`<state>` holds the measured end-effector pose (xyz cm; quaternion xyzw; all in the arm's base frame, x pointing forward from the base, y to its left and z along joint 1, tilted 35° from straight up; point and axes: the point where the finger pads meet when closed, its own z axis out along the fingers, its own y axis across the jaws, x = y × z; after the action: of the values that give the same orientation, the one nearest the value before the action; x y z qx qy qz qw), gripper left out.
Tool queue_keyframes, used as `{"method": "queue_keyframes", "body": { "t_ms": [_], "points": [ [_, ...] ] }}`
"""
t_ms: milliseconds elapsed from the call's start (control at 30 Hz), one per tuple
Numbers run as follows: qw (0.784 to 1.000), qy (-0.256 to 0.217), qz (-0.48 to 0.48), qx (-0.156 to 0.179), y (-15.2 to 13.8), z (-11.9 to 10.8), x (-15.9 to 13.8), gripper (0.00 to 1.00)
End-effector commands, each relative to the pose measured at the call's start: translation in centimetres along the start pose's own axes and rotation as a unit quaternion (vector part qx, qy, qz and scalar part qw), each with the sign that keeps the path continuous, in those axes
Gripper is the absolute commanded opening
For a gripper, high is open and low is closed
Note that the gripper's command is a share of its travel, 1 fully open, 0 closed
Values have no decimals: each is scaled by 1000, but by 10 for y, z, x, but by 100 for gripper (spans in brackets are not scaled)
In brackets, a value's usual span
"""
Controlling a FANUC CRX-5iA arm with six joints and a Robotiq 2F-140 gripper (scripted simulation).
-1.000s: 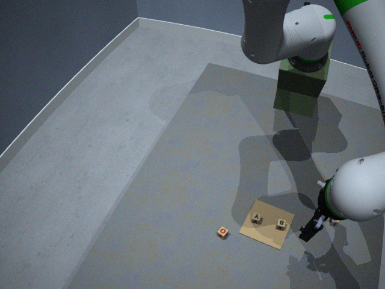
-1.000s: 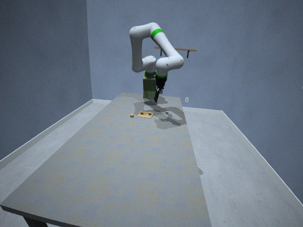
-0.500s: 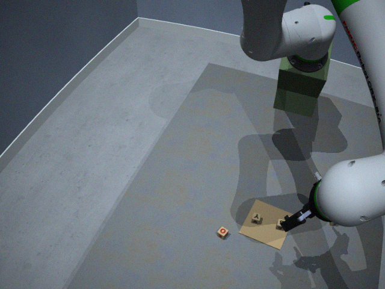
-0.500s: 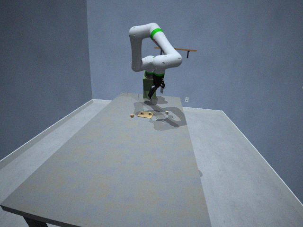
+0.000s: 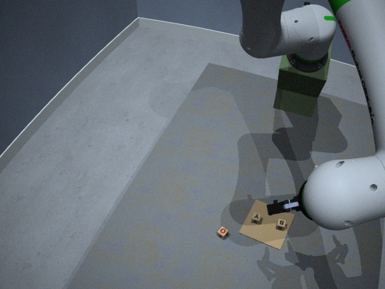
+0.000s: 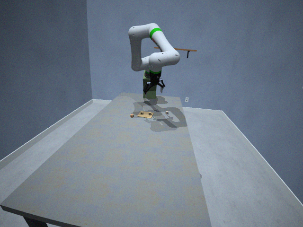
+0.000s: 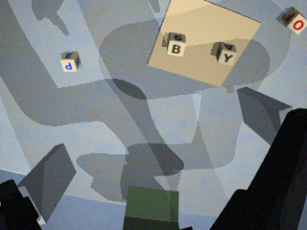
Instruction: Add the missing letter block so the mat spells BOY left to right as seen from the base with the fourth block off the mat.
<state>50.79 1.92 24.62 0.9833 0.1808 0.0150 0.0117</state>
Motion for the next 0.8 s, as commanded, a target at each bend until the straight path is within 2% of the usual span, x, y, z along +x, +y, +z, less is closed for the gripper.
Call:
{"method": "queue_keyframes", "body": {
  "t_ms": [0,233,333,367,767],
  "points": [
    [998,-6,69,4,6,-10,-5,100],
    [986,-14,166,11,15,-24,-12,100],
    [986,-14,168,11,15,-24,-12,100],
    [976,-12,216,10,17,-21,-12,100],
    [932,-1,363,7,20,-3,-4,100]
  ]
}}
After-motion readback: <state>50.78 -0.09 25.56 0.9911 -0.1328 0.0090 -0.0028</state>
